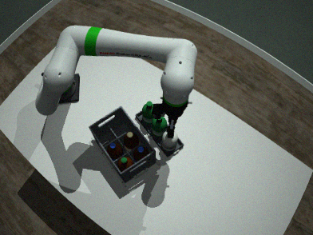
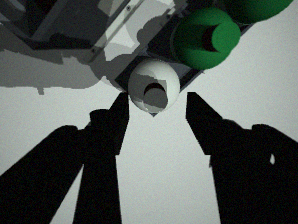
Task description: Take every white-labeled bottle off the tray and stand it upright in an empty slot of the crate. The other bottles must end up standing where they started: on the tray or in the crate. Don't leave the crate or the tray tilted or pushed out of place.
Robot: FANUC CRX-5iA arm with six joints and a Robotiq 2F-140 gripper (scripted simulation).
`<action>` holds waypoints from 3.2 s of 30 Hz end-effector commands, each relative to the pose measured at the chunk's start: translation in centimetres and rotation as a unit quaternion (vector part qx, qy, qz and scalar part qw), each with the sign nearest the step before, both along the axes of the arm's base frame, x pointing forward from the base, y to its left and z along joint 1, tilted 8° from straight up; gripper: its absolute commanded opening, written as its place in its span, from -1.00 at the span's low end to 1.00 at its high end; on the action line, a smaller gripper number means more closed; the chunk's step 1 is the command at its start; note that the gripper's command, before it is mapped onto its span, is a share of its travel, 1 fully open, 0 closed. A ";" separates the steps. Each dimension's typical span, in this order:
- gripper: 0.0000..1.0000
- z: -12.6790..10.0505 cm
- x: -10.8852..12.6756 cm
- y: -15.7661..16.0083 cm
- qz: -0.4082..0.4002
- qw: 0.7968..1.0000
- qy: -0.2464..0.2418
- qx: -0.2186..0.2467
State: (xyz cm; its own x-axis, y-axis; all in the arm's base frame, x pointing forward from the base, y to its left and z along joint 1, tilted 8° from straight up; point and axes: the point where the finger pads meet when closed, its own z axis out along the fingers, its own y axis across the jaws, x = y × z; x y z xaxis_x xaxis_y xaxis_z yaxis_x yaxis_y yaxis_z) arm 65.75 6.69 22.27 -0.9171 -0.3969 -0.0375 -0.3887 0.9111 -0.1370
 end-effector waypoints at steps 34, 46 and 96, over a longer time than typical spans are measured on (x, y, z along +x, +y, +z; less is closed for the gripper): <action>-0.12 -3.7 0.4 -0.4 0.000 1.000 -0.001 0.000; -0.12 -3.8 0.4 -0.4 0.000 1.000 -0.001 0.000; -0.80 -3.8 0.4 -0.4 0.000 1.000 -0.001 0.000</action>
State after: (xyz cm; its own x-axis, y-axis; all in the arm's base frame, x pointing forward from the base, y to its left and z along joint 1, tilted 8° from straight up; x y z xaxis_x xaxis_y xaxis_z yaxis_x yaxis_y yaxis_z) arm 66.11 6.24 18.39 -0.9171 -0.3968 -0.0378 -0.3885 0.9111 -0.1373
